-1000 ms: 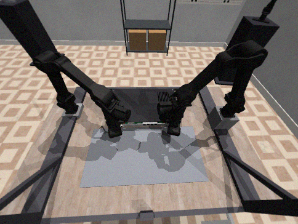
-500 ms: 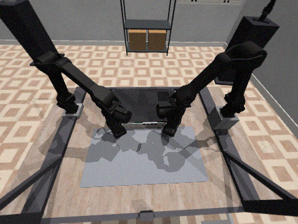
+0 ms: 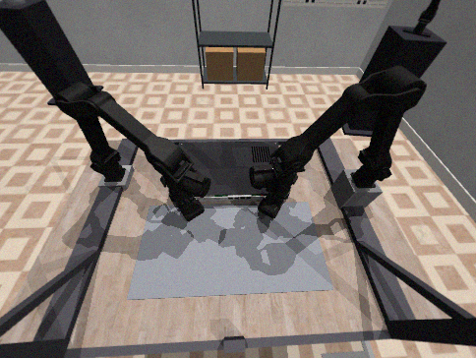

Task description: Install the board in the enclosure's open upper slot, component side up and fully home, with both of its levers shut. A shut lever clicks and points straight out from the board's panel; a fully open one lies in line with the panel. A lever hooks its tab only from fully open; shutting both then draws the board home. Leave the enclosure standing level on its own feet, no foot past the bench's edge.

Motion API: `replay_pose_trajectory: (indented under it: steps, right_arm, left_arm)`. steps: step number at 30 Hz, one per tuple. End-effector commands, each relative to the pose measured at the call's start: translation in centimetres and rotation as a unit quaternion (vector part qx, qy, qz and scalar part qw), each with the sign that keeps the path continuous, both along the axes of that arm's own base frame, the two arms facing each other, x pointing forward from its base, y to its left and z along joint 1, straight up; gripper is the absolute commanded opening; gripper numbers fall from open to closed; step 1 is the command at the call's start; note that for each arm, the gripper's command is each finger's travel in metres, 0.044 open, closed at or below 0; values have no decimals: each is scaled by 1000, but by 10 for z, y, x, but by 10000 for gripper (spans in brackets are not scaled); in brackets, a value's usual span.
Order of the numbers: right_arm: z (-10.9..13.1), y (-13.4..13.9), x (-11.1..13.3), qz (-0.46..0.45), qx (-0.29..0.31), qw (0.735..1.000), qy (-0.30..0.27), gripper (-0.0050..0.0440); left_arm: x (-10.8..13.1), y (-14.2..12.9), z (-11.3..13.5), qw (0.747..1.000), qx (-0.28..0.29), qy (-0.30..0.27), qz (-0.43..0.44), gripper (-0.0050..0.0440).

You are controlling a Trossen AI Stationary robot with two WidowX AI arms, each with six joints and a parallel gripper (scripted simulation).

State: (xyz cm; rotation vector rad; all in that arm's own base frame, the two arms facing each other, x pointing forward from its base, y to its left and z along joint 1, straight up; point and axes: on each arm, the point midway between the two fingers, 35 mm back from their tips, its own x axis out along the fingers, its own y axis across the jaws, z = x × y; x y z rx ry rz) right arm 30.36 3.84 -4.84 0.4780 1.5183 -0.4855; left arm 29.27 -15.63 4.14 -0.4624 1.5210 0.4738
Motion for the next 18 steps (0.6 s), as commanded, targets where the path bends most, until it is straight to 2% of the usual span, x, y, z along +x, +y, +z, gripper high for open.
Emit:
replay_pose_trajectory:
  steps: [1,8,10,18]
  right_arm:
    - [6,2,4,0,1,1000,-9,9]
    - [4,4,7,-21,1,1000,-6,9]
    - [4,5,8,-50,1,999,-6,9]
    - [4,8,12,-125,1,992,-6,9]
  left_arm:
    - [3,-3,6,1000,-3,-8,1,9]
    - [6,-6,6,999,-4,-9,53,9]
    - [8,-8,6,996,-4,-9,86,9]
    - [11,-9,6,992,-4,-9,128,9]
